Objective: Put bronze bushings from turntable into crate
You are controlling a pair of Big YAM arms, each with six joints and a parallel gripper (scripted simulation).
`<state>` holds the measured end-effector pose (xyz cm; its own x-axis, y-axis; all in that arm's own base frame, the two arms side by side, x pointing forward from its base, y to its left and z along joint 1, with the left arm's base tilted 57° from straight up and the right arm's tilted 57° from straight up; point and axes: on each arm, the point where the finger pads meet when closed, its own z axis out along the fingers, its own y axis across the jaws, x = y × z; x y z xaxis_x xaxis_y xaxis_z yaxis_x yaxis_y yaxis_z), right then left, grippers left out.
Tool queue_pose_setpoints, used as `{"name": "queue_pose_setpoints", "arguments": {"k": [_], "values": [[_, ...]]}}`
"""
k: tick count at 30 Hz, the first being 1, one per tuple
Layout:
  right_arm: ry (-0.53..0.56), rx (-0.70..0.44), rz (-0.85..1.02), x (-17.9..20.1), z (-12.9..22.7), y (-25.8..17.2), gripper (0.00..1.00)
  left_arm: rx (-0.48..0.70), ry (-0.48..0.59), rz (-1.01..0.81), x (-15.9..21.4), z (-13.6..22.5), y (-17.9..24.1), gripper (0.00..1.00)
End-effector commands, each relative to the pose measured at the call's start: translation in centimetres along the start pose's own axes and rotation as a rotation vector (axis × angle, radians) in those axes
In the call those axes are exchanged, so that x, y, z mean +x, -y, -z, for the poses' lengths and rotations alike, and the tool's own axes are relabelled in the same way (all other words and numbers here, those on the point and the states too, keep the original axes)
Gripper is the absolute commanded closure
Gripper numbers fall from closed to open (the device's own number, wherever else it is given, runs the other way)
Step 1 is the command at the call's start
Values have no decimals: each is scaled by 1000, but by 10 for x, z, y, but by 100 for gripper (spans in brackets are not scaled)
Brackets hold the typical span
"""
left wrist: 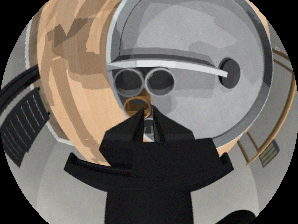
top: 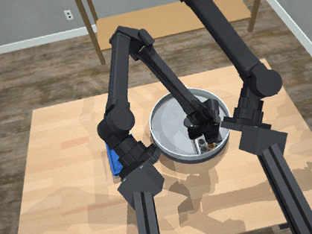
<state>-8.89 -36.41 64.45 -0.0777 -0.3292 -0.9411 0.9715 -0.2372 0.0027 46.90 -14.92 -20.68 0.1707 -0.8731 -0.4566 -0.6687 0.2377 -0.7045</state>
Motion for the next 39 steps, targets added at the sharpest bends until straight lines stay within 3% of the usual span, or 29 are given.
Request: {"name": "queue_pose_setpoints", "arguments": {"k": [1,16,19,39], "values": [[54,15,9,-33,4,7,0,4,0,5,-3,3,8,87],[54,15,9,-33,4,7,0,-4,7,-1,-5,-17,-2,87],[54,15,9,-33,4,7,0,8,-15,-20,7,-8,-3,87],[54,15,9,-33,4,7,0,-6,1,-12,-3,-15,-6,87]]}}
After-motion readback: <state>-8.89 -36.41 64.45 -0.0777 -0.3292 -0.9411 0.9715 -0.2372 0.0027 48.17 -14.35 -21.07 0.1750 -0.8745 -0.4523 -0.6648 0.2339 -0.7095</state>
